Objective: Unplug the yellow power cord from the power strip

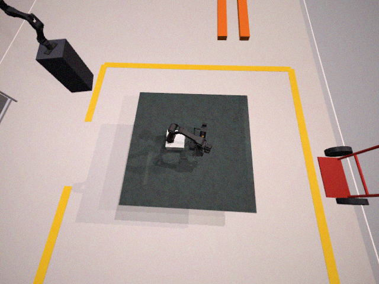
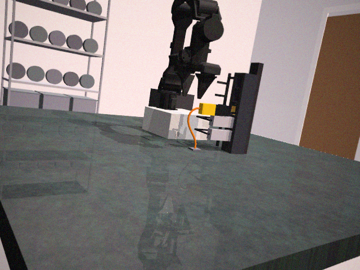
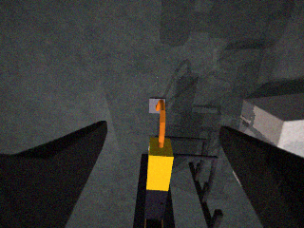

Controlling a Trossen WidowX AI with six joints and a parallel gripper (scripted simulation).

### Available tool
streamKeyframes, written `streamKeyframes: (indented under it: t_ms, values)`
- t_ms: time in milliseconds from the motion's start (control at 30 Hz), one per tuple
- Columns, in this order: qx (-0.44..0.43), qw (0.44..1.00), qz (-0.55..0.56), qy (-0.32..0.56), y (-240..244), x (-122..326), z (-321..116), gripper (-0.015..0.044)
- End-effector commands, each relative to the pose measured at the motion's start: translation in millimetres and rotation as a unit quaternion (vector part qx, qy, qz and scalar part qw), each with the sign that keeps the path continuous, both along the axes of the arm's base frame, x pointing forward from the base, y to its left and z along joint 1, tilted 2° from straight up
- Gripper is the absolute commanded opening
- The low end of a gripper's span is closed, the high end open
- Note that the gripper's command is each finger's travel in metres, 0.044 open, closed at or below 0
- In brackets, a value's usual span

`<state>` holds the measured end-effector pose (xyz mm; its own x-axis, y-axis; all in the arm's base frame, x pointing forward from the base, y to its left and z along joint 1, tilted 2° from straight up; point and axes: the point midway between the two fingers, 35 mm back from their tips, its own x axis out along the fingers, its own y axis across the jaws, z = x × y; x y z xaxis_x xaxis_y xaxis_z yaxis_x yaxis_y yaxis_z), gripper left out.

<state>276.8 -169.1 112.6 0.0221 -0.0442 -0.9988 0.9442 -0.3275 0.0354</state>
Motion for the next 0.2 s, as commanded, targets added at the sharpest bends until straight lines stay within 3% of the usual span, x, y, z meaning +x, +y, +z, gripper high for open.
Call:
streamKeyframes:
  t_ms: [0,167]
  values:
    - [0.001,1.000,0.002,0.001,0.0,-0.3,-0.2,0.0440]
    - [0.001,1.000,0.002,0.001,0.0,-0.3,-0.2,0.0440]
